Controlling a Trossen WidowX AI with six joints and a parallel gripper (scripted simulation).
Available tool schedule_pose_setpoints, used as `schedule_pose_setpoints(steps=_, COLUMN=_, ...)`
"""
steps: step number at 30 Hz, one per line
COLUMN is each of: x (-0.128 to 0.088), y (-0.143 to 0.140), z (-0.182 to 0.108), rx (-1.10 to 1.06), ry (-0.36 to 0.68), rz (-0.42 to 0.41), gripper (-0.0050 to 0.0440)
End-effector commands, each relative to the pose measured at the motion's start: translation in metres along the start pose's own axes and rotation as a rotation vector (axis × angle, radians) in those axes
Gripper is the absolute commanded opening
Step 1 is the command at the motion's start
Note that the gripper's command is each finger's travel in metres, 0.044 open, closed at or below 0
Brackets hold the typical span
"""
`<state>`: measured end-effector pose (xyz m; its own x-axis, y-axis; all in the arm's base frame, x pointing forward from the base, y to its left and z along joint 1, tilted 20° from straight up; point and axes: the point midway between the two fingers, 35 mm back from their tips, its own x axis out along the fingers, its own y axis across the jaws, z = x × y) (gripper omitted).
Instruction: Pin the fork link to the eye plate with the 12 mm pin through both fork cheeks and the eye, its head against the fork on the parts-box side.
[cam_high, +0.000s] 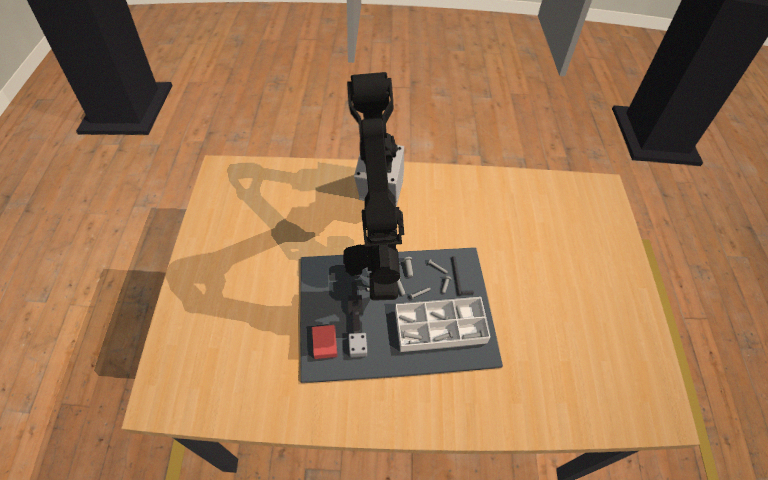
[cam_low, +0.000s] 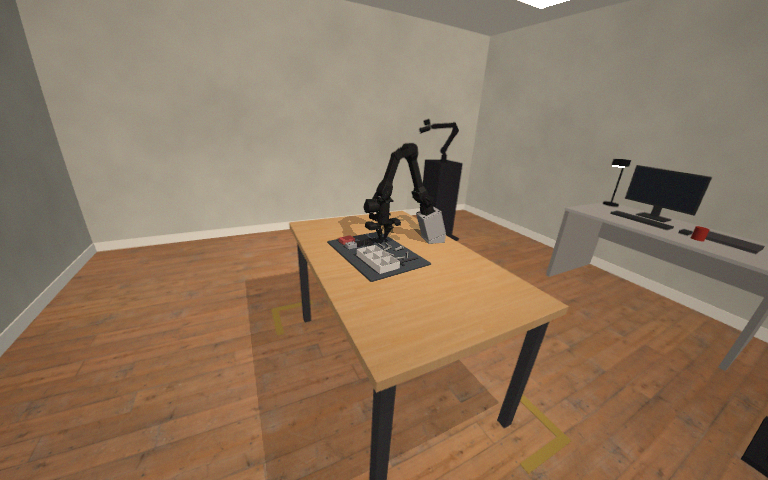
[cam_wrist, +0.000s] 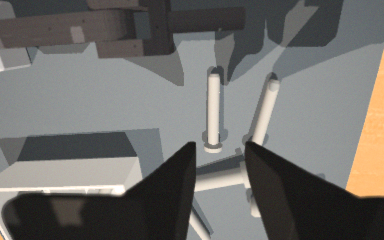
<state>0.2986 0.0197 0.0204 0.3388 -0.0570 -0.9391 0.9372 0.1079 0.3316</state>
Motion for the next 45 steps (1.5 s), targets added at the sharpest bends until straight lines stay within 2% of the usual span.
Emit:
schedule_pose_setpoints(steps=1, x=-0.0077, y=0.0082, z=0.0005, rx=0.011, ry=-0.002, rz=0.036, gripper=0.0130)
schedule_pose_setpoints(steps=2, x=-0.0077, y=0.0082, z=0.0005, rx=0.011, ry=-0.002, rz=0.036, gripper=0.0070)
schedule_pose_setpoints(steps=45, x=-0.0035, y=0.0057, z=0.0003, rx=0.009, ry=-0.002, rz=0.024, gripper=0.0070)
